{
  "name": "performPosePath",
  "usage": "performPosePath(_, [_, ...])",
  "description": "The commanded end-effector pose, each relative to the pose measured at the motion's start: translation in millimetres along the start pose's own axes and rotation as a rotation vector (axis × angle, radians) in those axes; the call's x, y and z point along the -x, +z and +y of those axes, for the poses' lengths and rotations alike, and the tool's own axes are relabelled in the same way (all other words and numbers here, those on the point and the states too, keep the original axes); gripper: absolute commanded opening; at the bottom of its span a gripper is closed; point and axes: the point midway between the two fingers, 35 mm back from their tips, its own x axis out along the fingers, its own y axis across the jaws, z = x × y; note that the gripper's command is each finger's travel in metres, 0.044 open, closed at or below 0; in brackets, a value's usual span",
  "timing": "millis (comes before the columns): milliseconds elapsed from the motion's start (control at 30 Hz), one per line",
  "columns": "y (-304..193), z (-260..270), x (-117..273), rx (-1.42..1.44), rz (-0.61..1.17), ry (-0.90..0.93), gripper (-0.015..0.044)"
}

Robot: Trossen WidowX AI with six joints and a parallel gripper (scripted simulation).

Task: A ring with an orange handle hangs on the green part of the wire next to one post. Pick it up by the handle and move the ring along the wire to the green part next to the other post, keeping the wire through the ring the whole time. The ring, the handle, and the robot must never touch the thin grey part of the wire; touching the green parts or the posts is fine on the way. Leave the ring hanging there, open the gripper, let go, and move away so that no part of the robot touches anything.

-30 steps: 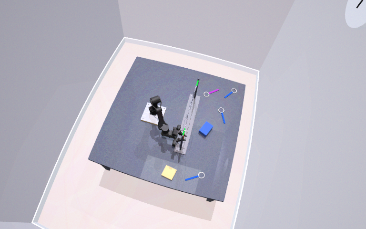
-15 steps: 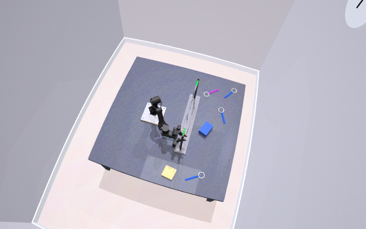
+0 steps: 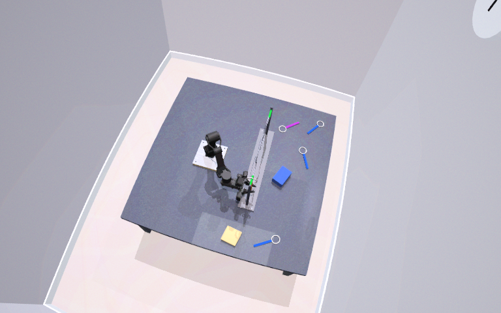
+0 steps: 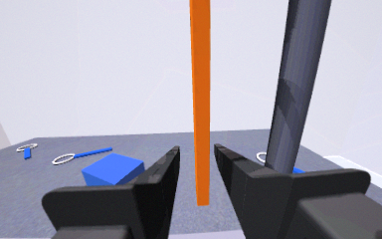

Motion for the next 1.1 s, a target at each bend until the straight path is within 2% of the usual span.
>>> performPosePath(0, [-1, -1, 0, -0.005, 0.002, -0.003, 0.016])
performPosePath(100, [-1, -1, 0, -0.005, 0.002, -0.003, 0.016])
performPosePath(500, [0, 0, 0, 0.0, 0.0, 0.0, -0.015])
performPosePath(1067, [18, 1, 0, -0.003, -0.001, -0.007, -0.015])
